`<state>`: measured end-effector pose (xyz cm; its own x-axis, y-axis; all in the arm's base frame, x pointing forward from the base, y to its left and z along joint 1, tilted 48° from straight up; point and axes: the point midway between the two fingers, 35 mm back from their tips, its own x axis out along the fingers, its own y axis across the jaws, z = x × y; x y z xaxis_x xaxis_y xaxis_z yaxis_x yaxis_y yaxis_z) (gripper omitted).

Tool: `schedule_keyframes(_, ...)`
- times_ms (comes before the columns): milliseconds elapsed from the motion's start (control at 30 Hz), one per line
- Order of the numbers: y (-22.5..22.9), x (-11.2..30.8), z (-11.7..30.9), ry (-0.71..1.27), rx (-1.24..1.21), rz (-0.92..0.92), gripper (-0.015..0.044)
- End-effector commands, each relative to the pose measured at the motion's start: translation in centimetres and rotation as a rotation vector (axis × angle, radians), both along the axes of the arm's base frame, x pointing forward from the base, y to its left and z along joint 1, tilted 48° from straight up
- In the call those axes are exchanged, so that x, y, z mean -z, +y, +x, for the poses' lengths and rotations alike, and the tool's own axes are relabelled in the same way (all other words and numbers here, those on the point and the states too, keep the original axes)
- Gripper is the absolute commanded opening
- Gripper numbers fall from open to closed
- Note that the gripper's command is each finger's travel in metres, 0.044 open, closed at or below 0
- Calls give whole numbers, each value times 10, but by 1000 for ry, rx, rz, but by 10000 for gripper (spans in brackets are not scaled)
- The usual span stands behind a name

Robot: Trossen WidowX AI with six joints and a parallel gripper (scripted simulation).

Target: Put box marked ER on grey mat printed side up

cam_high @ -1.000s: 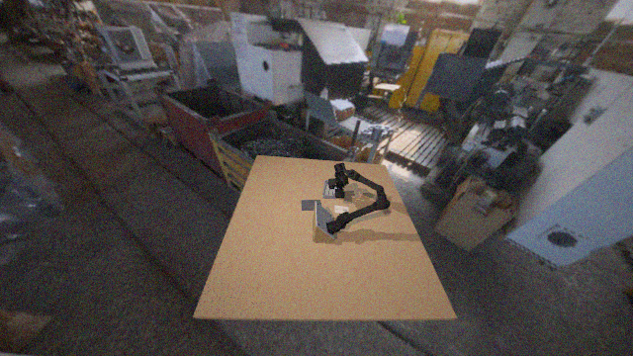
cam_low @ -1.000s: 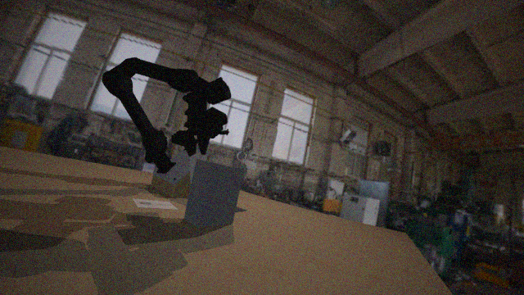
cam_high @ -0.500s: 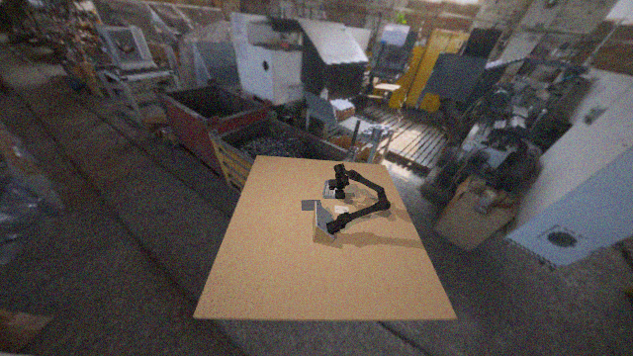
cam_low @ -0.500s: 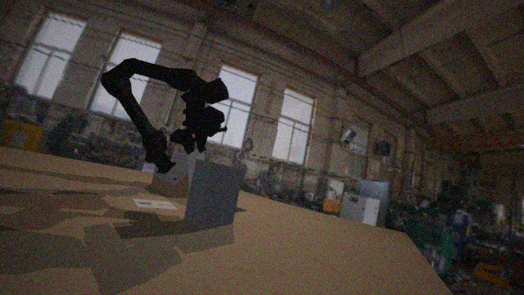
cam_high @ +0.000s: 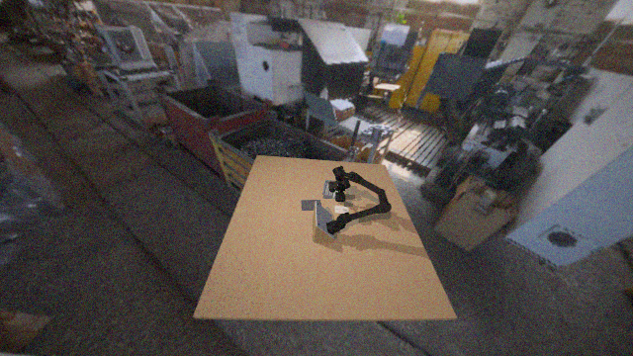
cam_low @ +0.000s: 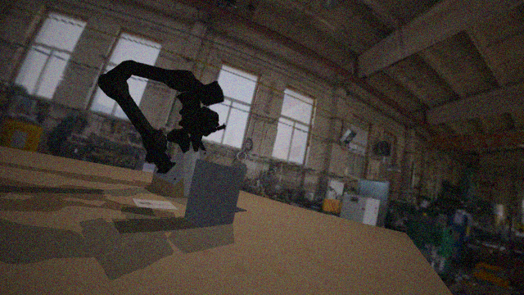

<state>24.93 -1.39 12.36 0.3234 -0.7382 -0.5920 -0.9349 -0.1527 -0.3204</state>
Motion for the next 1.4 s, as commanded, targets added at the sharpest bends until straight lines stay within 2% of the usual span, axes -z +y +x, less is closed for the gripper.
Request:
schedule_keyframes(0, 1, 0, -8, -1, -1, -1, 157)
schedule_keyframes(367, 3, 1, -23, -1, -1, -4, 157)
schedule_keyframes(1367, 32, 34, -16, -3, -1, -1, 157)
